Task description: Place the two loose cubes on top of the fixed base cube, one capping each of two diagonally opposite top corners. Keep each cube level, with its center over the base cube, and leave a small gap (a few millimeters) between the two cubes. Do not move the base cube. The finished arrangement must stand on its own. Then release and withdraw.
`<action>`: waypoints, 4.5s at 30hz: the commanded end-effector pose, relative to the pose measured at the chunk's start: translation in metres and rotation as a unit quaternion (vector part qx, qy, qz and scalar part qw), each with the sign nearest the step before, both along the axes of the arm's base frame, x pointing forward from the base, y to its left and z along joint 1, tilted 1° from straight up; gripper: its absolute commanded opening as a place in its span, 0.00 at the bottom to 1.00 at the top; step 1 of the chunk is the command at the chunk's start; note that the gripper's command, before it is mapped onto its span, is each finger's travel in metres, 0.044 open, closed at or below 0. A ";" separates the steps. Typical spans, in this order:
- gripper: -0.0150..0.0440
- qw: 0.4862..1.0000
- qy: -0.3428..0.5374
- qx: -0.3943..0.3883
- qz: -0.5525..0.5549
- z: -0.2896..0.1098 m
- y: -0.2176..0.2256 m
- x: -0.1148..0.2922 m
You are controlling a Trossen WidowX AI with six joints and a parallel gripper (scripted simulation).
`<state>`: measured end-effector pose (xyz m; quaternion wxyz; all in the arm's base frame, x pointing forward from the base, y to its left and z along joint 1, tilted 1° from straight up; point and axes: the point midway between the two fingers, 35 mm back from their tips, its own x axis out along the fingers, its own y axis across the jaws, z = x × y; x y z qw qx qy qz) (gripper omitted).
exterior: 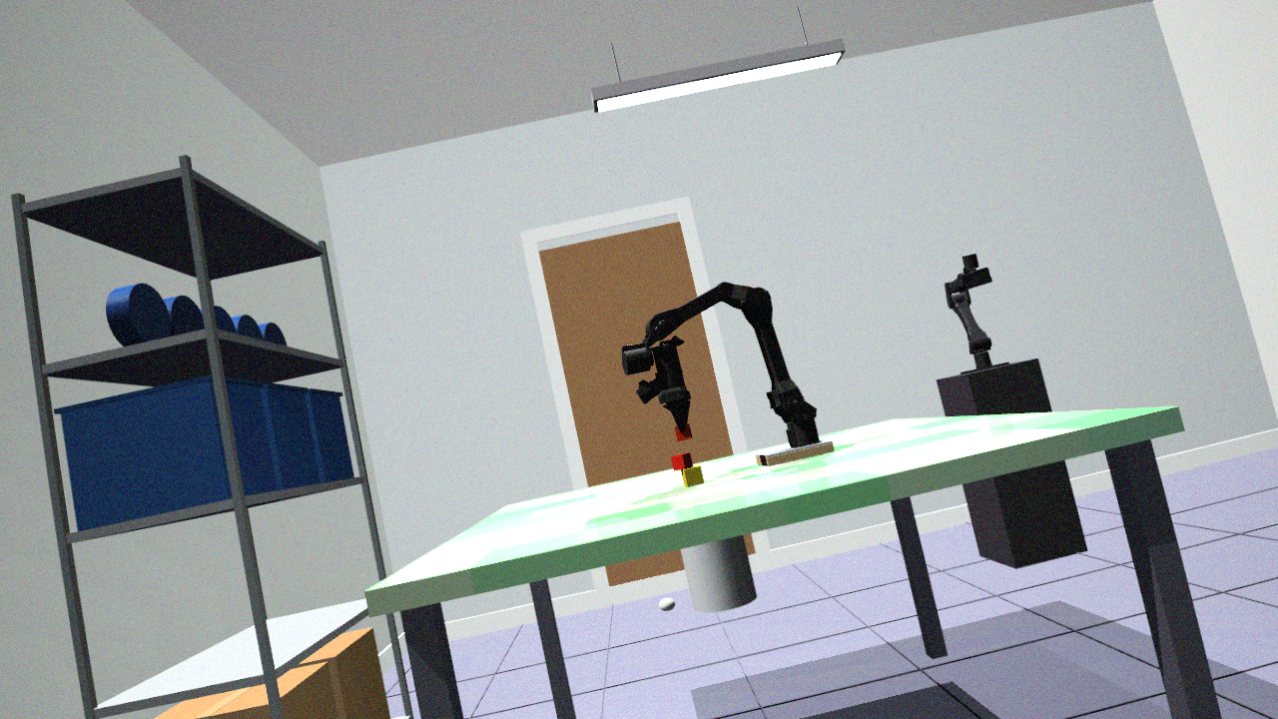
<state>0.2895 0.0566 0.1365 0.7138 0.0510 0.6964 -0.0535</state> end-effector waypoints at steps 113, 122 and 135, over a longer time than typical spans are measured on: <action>0.60 0.957 -0.001 0.009 -0.288 -0.043 0.043 -0.013; 0.60 0.957 -0.001 0.009 -0.288 -0.033 0.043 -0.013; 0.60 0.957 -0.001 0.009 -0.288 -0.017 0.043 -0.013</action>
